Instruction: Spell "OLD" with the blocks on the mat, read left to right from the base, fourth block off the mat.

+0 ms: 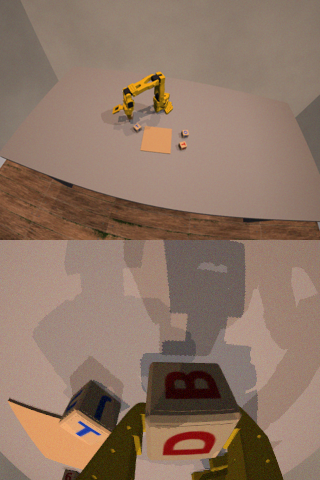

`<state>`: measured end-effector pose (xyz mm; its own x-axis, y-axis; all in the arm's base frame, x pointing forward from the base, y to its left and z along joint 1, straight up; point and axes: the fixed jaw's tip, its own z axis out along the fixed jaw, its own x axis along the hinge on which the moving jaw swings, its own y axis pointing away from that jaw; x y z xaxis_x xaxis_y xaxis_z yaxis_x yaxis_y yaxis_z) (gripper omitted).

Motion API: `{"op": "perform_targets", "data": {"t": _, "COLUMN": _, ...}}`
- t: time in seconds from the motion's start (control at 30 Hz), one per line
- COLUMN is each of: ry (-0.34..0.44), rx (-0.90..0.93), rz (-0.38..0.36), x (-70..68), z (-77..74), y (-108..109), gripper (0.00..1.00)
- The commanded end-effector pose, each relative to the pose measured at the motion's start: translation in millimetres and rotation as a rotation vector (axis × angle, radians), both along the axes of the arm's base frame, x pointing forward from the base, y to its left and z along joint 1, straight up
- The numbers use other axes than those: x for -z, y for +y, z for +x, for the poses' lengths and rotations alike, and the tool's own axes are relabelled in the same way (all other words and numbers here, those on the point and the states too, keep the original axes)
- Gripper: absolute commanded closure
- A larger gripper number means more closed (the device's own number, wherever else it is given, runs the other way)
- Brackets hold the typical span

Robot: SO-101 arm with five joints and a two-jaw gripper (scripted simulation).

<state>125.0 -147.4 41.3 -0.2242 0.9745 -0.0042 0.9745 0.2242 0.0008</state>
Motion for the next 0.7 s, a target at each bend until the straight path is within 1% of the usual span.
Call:
{"op": "perform_targets", "data": {"t": 0.0, "ry": -0.041, "rx": 0.007, "rz": -0.05, "x": -7.9, "z": 4.1, "y": -6.5, "gripper": 1.0}}
{"op": "perform_targets", "data": {"t": 0.2, "ry": -0.041, "rx": 0.007, "rz": -0.05, "x": -7.5, "z": 4.2, "y": -6.5, "gripper": 1.0}}
{"op": "perform_targets", "data": {"t": 0.47, "ry": -0.041, "rx": 0.007, "rz": -0.05, "x": -2.6, "z": 4.4, "y": -6.8, "gripper": 1.0}}
{"op": "perform_targets", "data": {"t": 0.67, "ry": -0.041, "rx": 0.007, "rz": -0.05, "x": -1.8, "z": 4.4, "y": -6.8, "gripper": 1.0}}
